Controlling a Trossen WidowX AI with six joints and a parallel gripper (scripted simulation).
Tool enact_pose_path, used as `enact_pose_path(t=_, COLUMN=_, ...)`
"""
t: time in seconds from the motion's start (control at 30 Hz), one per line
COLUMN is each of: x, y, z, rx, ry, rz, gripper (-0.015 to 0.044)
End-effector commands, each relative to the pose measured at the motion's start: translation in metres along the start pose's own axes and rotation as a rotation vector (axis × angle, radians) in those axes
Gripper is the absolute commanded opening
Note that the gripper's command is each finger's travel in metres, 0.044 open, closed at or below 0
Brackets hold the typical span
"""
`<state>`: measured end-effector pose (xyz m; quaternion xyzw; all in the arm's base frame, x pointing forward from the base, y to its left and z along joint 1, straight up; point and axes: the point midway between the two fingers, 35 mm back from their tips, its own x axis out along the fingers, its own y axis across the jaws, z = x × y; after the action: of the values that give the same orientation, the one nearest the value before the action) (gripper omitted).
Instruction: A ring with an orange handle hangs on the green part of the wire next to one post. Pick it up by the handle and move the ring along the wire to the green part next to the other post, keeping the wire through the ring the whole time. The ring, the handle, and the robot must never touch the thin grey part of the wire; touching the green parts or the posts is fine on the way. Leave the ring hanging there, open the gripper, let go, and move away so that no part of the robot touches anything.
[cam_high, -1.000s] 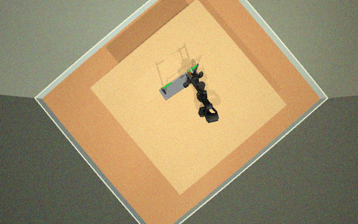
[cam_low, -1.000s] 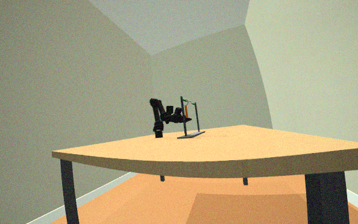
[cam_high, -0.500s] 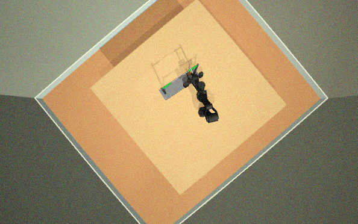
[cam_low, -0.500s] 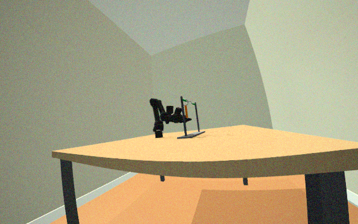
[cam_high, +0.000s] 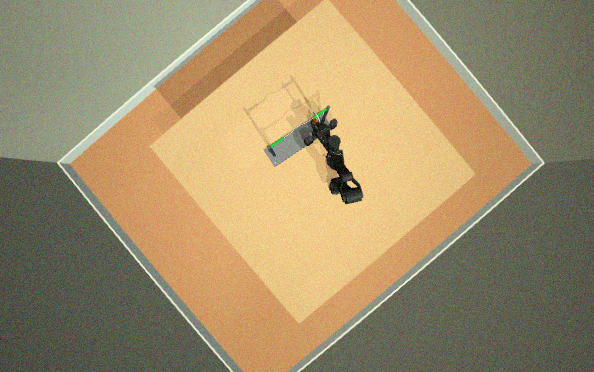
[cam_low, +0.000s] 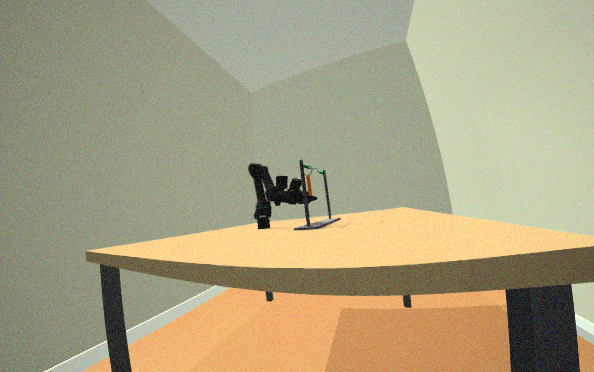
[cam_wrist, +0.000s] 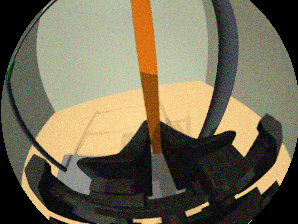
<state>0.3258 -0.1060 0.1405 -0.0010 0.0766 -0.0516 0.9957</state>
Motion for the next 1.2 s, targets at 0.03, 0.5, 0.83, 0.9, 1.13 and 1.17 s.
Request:
enact_pose_path(t=0.03, x=0.000, y=0.000, z=0.000, rx=0.000, ry=0.000, rz=0.000, gripper=-0.0150)
enact_pose_path(t=0.5, x=-0.002, y=-0.001, z=0.014, rx=0.000, ry=-0.001, rz=-0.006, gripper=-0.0150)
enact_pose_path(t=0.83, x=-0.002, y=-0.001, z=0.014, rx=0.000, ry=-0.001, rz=-0.006, gripper=-0.0150)
enact_pose_path(t=0.9, x=-0.002, y=-0.001, z=0.014, rx=0.000, ry=-0.001, rz=-0.006, gripper=-0.0150)
enact_pose_path(t=1.13, x=-0.002, y=-0.001, z=0.014, rx=0.000, ry=-0.001, rz=-0.006, gripper=-0.0150)
enact_pose_path(t=1.17, x=-0.002, y=-0.001, z=0.014, rx=0.000, ry=-0.001, rz=-0.006, gripper=-0.0150)
